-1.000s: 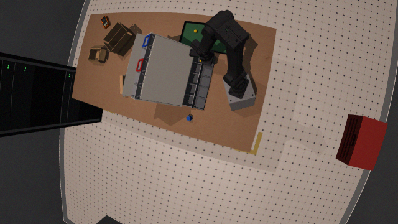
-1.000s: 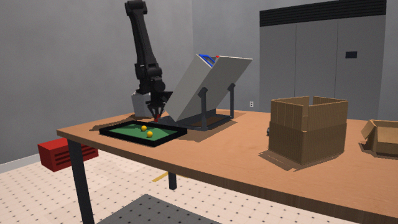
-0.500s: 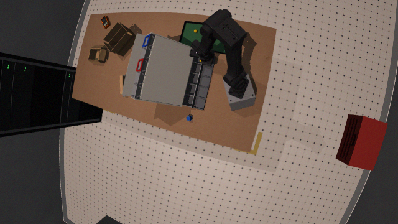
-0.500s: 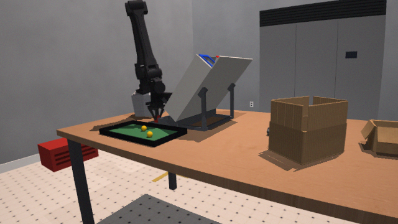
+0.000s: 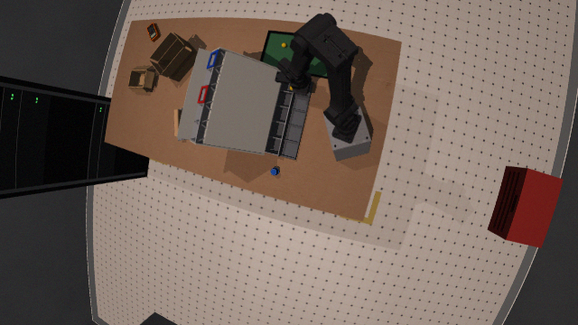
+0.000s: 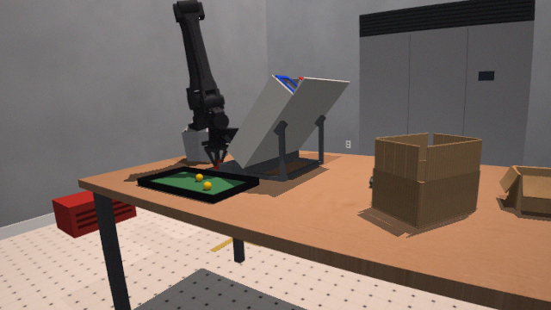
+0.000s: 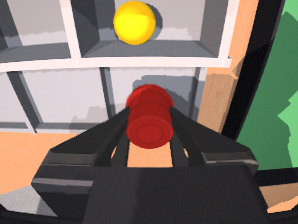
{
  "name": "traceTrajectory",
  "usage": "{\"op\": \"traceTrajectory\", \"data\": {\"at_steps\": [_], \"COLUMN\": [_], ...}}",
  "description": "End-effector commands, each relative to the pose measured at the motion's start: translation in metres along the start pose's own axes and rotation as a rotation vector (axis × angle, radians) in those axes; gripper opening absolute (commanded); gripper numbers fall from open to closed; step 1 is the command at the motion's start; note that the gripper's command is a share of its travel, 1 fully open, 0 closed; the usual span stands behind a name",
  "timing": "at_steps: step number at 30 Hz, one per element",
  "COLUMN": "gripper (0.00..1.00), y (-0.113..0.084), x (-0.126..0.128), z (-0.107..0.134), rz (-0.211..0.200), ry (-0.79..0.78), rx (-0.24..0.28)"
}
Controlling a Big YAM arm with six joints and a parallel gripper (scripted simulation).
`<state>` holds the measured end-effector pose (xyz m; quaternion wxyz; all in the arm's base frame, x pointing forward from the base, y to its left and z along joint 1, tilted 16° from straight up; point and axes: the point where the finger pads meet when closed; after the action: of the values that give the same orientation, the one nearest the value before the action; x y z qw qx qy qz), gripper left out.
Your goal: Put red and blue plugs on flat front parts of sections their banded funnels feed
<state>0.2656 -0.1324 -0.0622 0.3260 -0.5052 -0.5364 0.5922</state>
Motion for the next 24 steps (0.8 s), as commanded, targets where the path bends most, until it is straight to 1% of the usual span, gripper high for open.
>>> {"op": "traceTrajectory", "data": {"at_steps": [1,14,15,24], "gripper": [0.0,0.0,0.59,0.59], "y": [-0.0025,-0.0025,-0.0025,-0.0025], "x": [-0.0078,-0.0078,-0.0078,-0.0078], "z": [-0.0039,-0.0039,-0.0039,-0.0039], "rz": [0.019,0.019,0.019,0.019], "ry": [0.004,0.004,0.004,0.005], "rx": [-0.022,-0.022,-0.022,-0.022]}}
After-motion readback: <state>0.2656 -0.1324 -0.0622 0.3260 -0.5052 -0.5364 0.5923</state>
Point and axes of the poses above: the point where the finger pads meet when closed, its own y axis out along the fingers, its own x axis across the jaws, z = x × y, and after that the axes turned 8 degrees about -y, right-handed
